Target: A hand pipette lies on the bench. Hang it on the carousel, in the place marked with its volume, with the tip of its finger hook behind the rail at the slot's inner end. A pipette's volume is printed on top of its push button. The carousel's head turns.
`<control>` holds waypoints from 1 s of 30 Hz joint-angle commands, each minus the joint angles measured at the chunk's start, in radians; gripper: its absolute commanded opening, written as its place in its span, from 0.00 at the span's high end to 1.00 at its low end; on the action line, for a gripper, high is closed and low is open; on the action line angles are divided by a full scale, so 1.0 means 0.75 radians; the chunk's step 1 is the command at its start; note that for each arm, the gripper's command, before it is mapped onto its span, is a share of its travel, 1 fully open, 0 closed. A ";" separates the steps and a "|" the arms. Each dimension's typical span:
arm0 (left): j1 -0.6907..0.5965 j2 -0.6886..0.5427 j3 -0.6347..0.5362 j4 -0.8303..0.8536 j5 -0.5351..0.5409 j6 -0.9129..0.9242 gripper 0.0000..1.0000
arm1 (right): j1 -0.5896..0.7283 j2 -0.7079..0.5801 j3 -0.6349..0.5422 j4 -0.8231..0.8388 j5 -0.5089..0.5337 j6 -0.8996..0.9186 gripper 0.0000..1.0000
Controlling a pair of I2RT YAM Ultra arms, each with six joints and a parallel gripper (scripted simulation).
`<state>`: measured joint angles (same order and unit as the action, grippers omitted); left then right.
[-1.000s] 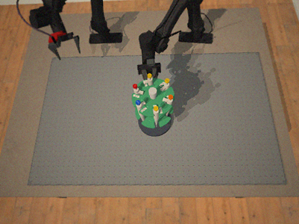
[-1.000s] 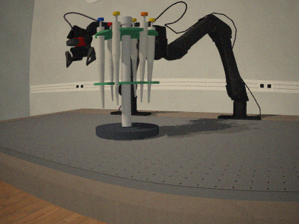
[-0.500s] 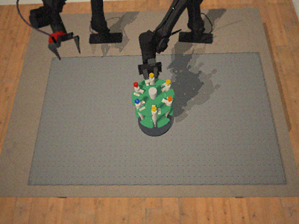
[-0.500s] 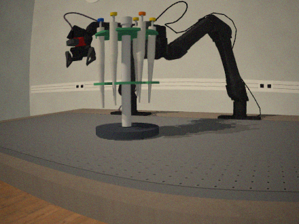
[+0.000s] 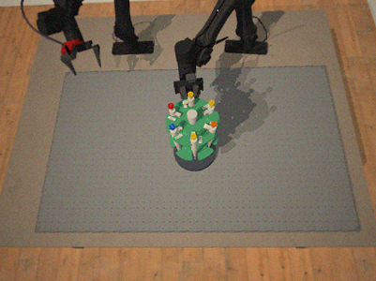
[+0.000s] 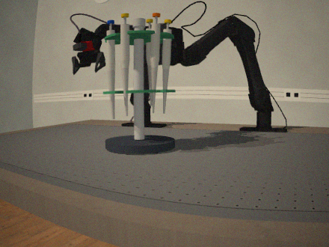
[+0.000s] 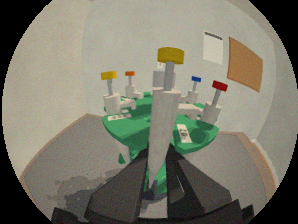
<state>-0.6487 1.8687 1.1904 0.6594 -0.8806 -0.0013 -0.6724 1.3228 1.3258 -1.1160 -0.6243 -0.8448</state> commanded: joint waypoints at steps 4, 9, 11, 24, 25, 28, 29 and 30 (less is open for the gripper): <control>0.016 -0.043 0.046 0.016 -0.025 0.005 0.88 | -0.013 -0.008 0.021 0.018 -0.031 -0.016 0.00; 0.016 -0.043 0.046 0.016 -0.025 0.005 0.88 | -0.013 -0.008 0.021 0.018 -0.031 -0.016 0.00; 0.016 -0.043 0.046 0.016 -0.025 0.005 0.88 | -0.013 -0.008 0.021 0.018 -0.031 -0.016 0.00; -0.069 0.127 0.208 -0.038 -0.317 0.010 0.88 | -0.013 -0.008 0.021 0.018 -0.031 -0.016 0.00; -0.068 0.132 0.216 -0.042 -0.322 0.009 0.88 | -0.013 -0.008 0.021 0.018 -0.031 -0.016 0.00; -0.068 0.134 0.221 -0.046 -0.325 0.008 0.88 | -0.013 -0.008 0.021 0.018 -0.031 -0.016 0.00; -0.042 0.089 0.226 -0.052 -0.330 0.004 0.88 | -0.013 -0.008 0.021 0.018 -0.031 -0.016 0.00; -0.042 0.089 0.226 -0.053 -0.331 0.003 0.88 | -0.013 -0.008 0.021 0.018 -0.031 -0.016 0.00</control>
<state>-0.6949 1.9736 1.3212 0.6300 -1.0855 0.0002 -0.6724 1.3228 1.3258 -1.1160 -0.6243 -0.8448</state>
